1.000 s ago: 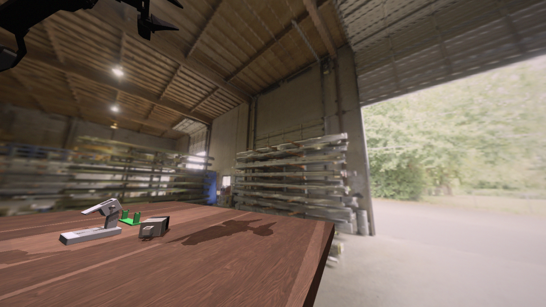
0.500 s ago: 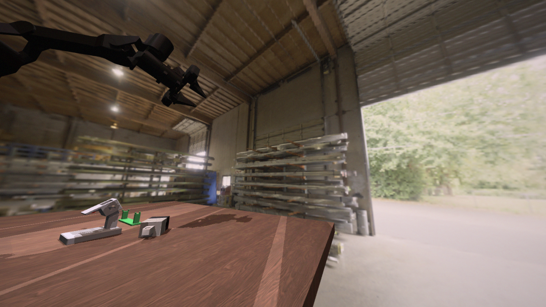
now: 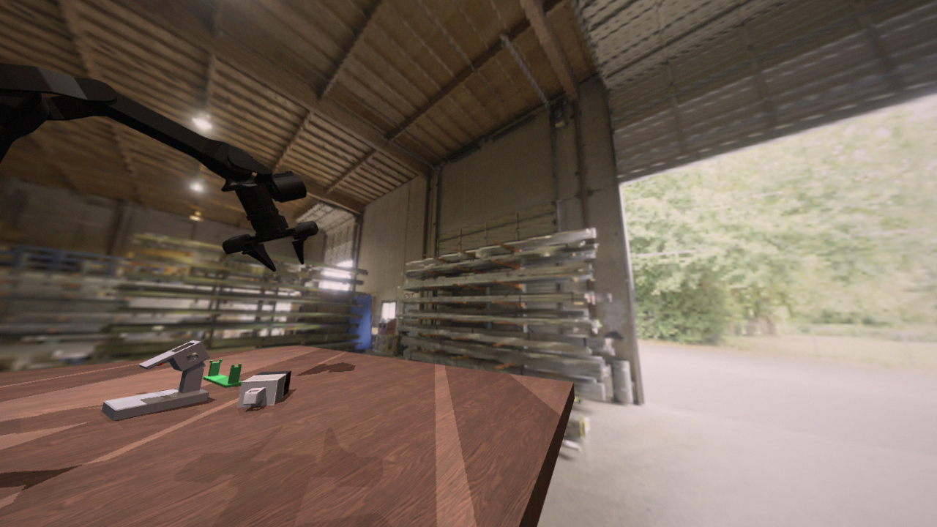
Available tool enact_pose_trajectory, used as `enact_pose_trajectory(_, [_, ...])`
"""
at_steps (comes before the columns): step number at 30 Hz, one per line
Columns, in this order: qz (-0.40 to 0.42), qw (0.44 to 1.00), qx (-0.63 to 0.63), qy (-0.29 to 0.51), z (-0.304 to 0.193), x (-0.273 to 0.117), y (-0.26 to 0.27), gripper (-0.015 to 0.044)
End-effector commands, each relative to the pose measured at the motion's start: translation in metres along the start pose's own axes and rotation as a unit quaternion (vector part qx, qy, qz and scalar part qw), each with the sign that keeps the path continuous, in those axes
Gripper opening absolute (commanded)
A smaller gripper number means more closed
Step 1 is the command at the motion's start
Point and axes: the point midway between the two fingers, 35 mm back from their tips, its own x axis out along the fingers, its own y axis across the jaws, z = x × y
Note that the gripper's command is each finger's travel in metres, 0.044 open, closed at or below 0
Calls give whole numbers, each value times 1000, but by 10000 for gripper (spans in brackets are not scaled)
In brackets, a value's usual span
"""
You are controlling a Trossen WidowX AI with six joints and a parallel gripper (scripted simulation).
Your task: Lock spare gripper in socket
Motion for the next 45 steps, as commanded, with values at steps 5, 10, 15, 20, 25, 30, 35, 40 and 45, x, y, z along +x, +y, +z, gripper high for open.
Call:
enact_pose_trajectory(5, [151, 968, -178, 95, -6, 33, 111, 300])
enact_pose_trajectory(10, [251, 901, -320, 151, -22, 33, 181, 300])
enact_pose_trajectory(15, [279, 874, -363, 165, -29, 30, 199, 300])
enact_pose_trajectory(20, [279, 874, -363, 165, -38, 47, 209, 300])
enact_pose_trajectory(25, [280, 874, -362, 165, -62, 80, 233, 300])
enact_pose_trajectory(30, [280, 874, -362, 165, -64, 83, 235, 300])
enact_pose_trajectory(35, [280, 874, -362, 165, -68, 90, 238, 300])
enact_pose_trajectory(40, [280, 874, -362, 165, -71, 97, 240, 300])
enact_pose_trajectory(45, [280, 874, -362, 165, -75, 104, 243, 300])
